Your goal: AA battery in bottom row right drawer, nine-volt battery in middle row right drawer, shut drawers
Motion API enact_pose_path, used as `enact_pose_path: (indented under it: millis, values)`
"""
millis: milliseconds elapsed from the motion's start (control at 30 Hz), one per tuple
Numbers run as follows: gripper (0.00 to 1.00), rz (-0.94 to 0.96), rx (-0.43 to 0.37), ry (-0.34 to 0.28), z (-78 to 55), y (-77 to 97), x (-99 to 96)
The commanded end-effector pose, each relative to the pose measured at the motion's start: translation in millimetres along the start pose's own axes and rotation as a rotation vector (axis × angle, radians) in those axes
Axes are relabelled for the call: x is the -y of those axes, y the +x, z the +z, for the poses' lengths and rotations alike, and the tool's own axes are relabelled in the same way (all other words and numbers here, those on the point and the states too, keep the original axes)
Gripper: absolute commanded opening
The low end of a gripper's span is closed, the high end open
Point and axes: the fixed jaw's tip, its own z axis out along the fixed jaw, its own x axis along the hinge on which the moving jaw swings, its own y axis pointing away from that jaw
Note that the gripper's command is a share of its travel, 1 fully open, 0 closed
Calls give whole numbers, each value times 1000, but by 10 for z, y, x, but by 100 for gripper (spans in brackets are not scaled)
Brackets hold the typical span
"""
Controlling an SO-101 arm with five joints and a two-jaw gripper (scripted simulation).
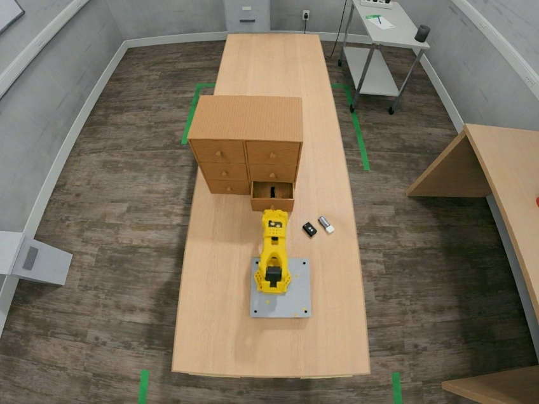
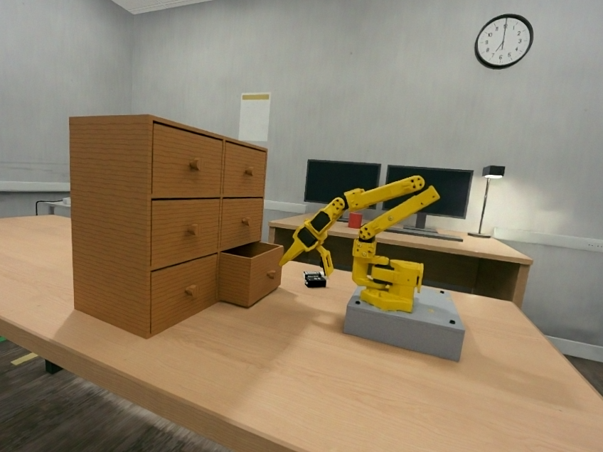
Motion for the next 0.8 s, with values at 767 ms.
enact_pose_path:
  millis: [767]
  values:
    - [21,-1,5,-1,22,-36,-3]
